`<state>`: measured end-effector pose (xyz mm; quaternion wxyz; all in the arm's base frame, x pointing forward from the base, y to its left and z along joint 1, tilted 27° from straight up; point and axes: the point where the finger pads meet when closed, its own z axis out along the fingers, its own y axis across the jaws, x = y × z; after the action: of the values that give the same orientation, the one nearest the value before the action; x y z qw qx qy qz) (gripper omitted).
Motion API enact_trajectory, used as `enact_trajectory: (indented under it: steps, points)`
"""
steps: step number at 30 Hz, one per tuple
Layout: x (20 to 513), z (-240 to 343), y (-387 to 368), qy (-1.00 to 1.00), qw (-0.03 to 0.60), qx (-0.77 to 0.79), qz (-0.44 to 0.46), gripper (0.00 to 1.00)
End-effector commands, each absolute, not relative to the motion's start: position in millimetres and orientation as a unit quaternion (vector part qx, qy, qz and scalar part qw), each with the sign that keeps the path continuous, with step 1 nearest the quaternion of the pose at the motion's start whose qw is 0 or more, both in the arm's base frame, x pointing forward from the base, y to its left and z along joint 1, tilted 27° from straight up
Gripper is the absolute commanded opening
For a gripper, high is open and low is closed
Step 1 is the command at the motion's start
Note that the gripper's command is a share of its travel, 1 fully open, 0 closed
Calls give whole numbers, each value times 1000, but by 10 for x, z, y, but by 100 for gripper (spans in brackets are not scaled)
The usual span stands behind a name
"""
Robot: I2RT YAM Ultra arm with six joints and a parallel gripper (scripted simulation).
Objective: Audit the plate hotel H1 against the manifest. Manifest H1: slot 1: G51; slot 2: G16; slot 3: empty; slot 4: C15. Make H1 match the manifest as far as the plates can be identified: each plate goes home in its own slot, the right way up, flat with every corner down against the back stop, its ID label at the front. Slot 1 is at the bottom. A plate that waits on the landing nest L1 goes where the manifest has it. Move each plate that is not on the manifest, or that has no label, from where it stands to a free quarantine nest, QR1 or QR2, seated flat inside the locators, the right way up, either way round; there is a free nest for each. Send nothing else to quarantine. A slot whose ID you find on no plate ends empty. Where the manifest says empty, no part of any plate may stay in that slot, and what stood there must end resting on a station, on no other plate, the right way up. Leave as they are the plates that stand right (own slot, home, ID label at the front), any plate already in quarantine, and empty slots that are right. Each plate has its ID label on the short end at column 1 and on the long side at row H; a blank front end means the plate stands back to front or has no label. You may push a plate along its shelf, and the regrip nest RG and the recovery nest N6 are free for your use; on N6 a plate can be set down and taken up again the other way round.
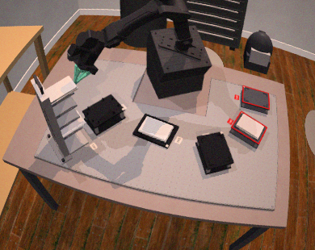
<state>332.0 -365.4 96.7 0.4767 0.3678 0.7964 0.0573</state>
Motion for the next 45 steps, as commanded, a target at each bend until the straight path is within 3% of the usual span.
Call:
enact_trajectory:
  steps: [1, 45]
  points:
    - [3342, 1108, -3751, 790, 495, 360, 40, 0]
    - [2989, 1032, -3455, 790, 494, 360, 41, 0]
